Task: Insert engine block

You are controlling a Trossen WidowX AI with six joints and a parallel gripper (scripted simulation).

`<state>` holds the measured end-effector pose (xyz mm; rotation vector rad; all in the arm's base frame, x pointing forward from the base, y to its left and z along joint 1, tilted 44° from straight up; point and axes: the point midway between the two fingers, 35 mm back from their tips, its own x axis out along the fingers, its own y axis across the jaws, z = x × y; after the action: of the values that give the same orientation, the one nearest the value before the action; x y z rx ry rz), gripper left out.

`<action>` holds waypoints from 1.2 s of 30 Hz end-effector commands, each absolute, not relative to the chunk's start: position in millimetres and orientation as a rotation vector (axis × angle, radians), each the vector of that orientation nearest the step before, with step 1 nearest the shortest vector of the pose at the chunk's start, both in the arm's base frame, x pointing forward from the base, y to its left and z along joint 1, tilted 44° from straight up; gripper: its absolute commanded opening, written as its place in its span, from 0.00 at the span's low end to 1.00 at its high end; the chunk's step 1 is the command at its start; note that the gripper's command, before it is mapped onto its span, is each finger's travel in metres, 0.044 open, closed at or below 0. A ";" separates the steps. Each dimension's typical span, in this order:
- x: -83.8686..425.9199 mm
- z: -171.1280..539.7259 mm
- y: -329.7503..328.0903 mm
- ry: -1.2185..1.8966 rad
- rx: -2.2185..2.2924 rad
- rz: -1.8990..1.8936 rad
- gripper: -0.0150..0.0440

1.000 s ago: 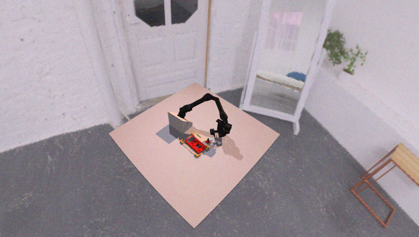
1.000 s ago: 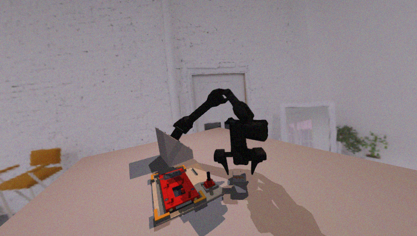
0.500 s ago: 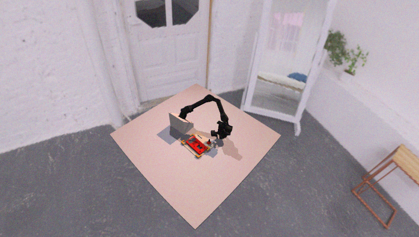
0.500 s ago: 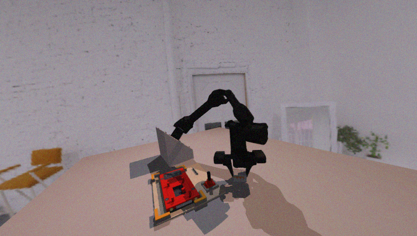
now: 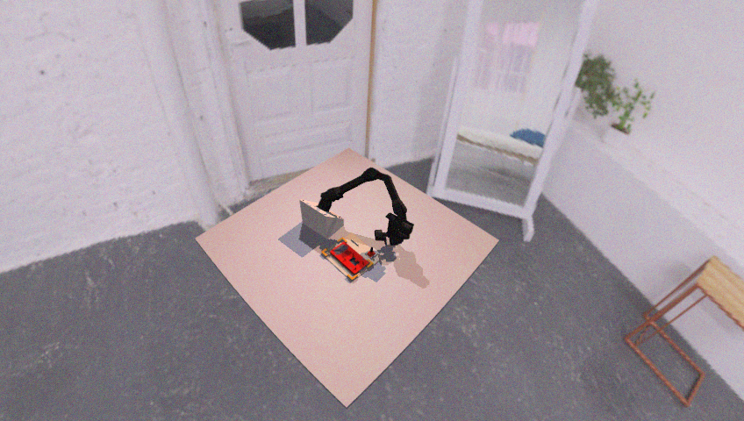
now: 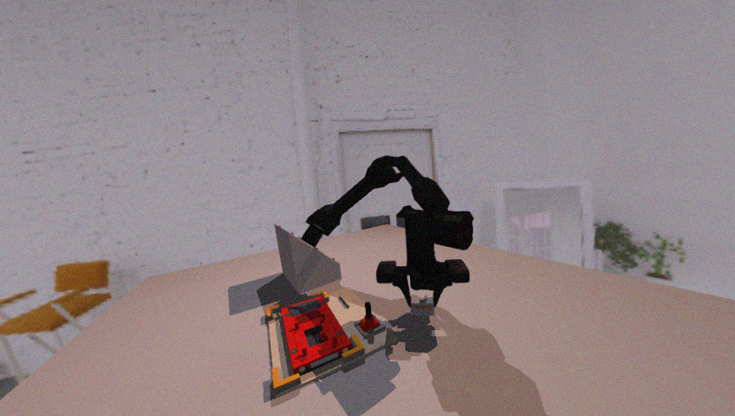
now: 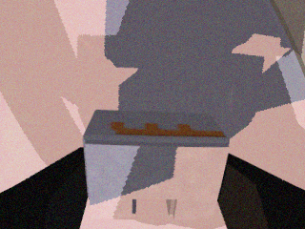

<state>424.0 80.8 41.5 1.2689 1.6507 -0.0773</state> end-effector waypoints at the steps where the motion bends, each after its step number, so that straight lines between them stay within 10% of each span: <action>1: 428.5 53.3 69.4 1.635 1.270 -0.074 0.25; 36: 421.0 123.8 11.9 1.636 1.269 -0.075 0.25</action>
<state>420.8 11.9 122.2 1.2764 1.6439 -0.0779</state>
